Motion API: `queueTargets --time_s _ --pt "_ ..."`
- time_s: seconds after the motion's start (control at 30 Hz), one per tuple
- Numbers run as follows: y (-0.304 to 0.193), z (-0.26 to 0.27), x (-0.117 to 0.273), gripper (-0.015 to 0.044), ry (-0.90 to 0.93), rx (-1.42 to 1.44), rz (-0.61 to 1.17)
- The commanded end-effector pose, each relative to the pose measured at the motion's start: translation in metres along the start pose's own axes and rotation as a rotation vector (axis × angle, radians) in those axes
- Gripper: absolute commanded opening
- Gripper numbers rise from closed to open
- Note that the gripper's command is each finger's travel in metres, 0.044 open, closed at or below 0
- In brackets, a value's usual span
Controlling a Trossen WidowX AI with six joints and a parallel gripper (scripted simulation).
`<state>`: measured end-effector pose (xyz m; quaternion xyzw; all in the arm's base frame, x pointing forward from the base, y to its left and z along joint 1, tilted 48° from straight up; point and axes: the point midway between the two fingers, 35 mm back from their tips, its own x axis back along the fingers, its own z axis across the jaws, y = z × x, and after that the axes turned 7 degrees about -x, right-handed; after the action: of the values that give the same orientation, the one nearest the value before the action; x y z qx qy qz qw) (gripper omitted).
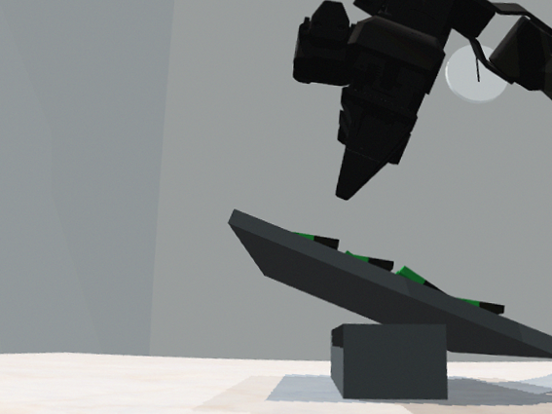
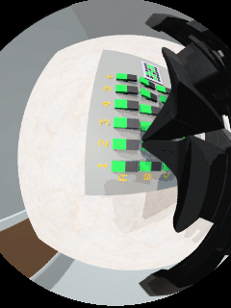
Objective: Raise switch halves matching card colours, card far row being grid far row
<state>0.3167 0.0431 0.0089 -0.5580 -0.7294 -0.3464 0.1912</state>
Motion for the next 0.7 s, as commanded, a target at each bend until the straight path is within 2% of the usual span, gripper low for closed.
queueTargets --time_s 0.0,0.67 --pt "-0.004 -0.002 -0.012 0.0 -0.01 0.01 -0.001" --pt "-0.004 -0.002 -0.036 0.0 -0.011 0.01 -0.002"
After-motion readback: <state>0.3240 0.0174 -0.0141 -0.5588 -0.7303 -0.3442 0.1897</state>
